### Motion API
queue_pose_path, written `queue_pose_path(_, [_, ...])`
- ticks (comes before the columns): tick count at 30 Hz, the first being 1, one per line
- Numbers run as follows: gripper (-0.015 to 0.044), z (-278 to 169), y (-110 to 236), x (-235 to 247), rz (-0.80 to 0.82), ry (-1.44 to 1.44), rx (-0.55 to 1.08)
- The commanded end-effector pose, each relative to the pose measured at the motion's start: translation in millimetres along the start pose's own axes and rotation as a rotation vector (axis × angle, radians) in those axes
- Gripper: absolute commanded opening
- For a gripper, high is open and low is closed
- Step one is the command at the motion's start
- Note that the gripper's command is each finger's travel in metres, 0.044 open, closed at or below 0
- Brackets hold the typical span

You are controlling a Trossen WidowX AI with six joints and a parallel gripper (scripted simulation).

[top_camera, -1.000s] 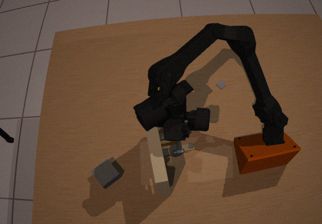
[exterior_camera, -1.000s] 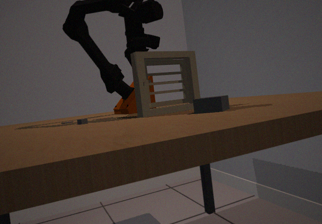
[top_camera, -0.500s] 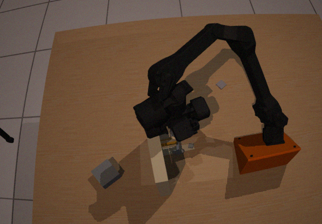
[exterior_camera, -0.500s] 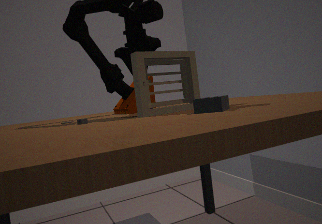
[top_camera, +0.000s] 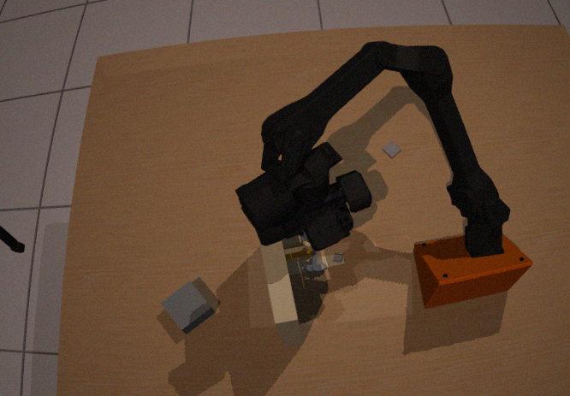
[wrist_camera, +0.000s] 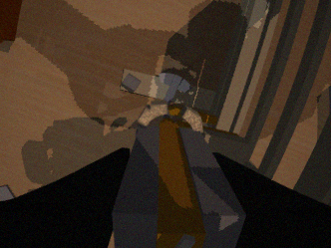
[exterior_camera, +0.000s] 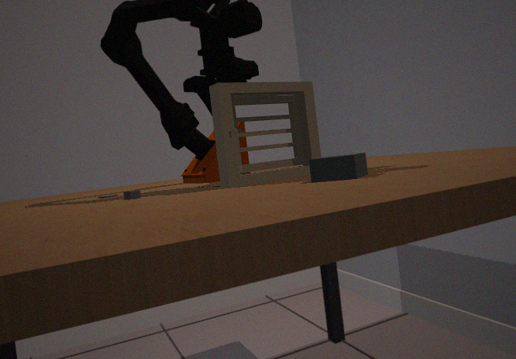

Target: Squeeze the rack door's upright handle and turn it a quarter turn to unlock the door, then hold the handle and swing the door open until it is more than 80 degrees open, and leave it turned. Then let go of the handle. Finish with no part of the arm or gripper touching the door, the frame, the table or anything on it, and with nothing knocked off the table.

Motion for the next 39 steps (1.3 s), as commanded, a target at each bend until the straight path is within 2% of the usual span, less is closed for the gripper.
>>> queue_pose_path(1, [0.0171,0.1,-0.3,-0.4,-0.001,0.002,0.000])
queue_pose_path(24, [0.0018,0.1,-0.3,-0.4,-0.001,0.002,0.000])
queue_pose_path(39, [0.0018,6.5,-0.2,7.4,-0.001,-0.221,0.000])
Point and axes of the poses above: the point midway between the two fingers, 35 mm back from their tips, its own y axis back along the fingers, its own x axis across the jaws, z = x × y, the point moved 10 cm from there along y, back along the fingers, and after that the axes turned 4 degrees about y, right-handed, at the moved point
